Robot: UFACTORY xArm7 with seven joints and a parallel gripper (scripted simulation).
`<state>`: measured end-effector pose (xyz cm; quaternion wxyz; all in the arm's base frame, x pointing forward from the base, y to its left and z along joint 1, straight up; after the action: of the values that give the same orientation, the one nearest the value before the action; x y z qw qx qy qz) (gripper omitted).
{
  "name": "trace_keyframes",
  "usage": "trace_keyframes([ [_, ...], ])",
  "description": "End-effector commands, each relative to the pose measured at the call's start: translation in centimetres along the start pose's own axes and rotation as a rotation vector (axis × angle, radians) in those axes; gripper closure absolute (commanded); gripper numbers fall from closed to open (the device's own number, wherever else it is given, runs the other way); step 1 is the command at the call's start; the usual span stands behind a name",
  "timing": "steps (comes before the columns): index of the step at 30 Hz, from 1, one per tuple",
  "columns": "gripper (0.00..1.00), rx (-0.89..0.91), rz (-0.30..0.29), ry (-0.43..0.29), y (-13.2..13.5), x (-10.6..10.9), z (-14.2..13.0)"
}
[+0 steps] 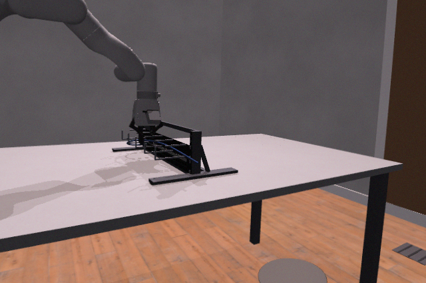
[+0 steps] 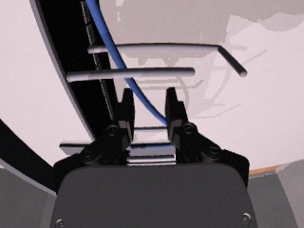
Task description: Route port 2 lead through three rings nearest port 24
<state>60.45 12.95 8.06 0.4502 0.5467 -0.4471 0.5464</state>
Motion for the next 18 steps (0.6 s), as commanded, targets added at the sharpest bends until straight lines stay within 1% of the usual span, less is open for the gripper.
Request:
trace_keyframes([
  [1, 0.67, 0.000, 0.007, 0.000, -0.2, 1.1, 0.0],
  [10, 0.67, 0.000, 0.007, 0.000, -0.2, 4.2, 0.0],
  [12, 0.67, 0.000, 0.007, 0.000, -0.2, 4.2, 0.0],
  [18, 0.67, 0.000, 0.007, 0.000, -0.1, 6.3, 0.0],
])
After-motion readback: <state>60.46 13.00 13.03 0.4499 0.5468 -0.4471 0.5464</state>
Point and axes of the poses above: the point where the finger pads meet when closed, its own x axis back along the fingers, its own y axis across the jaws, z = x × y, the point moved 7 cm from there along x, back along the fingers, and after that the axes turned 1 degree about -x, right-handed, at the moved point
